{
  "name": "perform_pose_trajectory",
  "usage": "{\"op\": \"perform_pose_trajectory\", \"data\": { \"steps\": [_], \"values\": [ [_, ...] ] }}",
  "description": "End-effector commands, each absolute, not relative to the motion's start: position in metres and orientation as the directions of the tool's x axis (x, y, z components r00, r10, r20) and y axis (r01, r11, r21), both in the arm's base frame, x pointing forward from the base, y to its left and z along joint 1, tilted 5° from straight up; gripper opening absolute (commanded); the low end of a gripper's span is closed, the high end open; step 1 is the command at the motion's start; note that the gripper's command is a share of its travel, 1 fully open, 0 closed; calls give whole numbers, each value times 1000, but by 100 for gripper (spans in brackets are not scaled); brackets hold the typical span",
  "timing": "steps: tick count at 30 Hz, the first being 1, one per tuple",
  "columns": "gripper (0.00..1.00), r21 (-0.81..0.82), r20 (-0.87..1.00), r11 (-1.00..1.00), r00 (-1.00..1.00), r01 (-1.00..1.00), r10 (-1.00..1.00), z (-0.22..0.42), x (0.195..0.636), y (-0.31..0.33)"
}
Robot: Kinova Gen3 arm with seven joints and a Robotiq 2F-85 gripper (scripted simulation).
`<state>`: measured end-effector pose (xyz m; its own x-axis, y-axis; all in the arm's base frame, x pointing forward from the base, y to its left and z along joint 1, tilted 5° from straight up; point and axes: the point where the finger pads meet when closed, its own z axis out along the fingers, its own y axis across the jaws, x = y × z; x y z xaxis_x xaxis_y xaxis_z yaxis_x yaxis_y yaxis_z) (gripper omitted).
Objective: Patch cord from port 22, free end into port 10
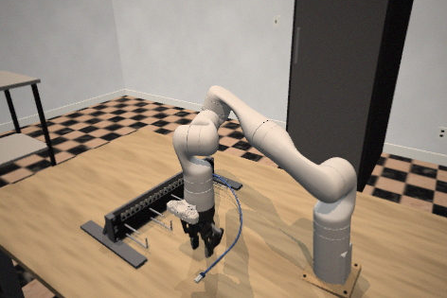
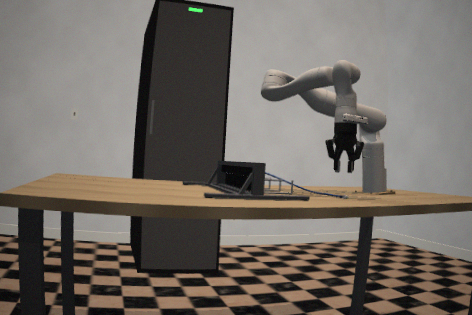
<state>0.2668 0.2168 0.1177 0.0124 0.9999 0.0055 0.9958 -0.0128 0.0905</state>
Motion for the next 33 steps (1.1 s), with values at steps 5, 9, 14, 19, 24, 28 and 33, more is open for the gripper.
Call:
{"op": "perform_pose_trajectory", "data": {
  "steps": [5,9,14,19,24,28,33],
  "values": [
    [0,89,10,-13,12,996,1000,119,264,218],
    [0,89,10,-13,12,996,1000,119,264,218],
    [0,89,10,-13,12,996,1000,119,264,218],
    [0,89,10,-14,14,996,1000,119,264,218],
    [0,95,11,-32,31,995,999,119,265,218],
    [0,100,12,-48,47,994,999,119,267,217],
    [0,123,19,-117,115,986,993,121,274,216]
  ]
}}
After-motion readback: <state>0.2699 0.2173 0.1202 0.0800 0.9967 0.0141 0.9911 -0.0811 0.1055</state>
